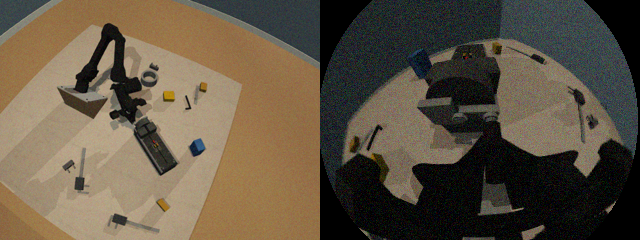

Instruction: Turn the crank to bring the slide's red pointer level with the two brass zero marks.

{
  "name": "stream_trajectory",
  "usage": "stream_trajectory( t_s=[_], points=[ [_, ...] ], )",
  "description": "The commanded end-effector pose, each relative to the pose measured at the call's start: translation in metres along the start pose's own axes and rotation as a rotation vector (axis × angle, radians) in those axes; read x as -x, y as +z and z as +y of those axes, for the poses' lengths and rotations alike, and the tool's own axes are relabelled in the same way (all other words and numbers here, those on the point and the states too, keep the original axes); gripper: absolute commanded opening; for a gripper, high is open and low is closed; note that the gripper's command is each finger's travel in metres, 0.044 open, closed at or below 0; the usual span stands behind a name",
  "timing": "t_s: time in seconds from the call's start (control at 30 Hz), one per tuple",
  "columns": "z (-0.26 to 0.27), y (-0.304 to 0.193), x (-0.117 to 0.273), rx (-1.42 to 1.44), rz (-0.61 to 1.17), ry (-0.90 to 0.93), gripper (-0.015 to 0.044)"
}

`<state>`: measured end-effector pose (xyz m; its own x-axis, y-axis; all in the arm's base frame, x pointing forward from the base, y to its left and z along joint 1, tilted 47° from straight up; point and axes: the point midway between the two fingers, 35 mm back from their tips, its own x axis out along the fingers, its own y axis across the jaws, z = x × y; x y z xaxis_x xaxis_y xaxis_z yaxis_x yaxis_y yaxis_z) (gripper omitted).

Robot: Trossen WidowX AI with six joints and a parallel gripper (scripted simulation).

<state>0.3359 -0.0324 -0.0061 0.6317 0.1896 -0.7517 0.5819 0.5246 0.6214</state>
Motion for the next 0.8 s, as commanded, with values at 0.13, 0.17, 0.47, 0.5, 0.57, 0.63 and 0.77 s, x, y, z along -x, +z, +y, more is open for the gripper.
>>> stream_trajectory(
  t_s=[0.13, 0.17, 0.47, 0.5, 0.57, 0.63, 0.77],
  points=[
    [0.0000, 0.0000, 0.0000, 0.000, 0.000, 0.000, 0.0000],
    [0.0000, 0.0000, 0.0000, 0.000, 0.000, 0.000, 0.0026],
    [0.0000, 0.0000, 0.0000, 0.000, 0.000, 0.000, 0.0263],
    [0.0000, 0.0000, 0.0000, 0.000, 0.000, 0.000, 0.0289],
    [0.0000, 0.0000, 0.0000, 0.000, 0.000, 0.000, 0.0341],
    [0.0000, 0.0000, 0.0000, 0.000, 0.000, 0.000, 0.0394],
    [0.0001, 0.0025, 0.0019, 0.000, 0.000, 0.000, 0.0440]
  ],
)
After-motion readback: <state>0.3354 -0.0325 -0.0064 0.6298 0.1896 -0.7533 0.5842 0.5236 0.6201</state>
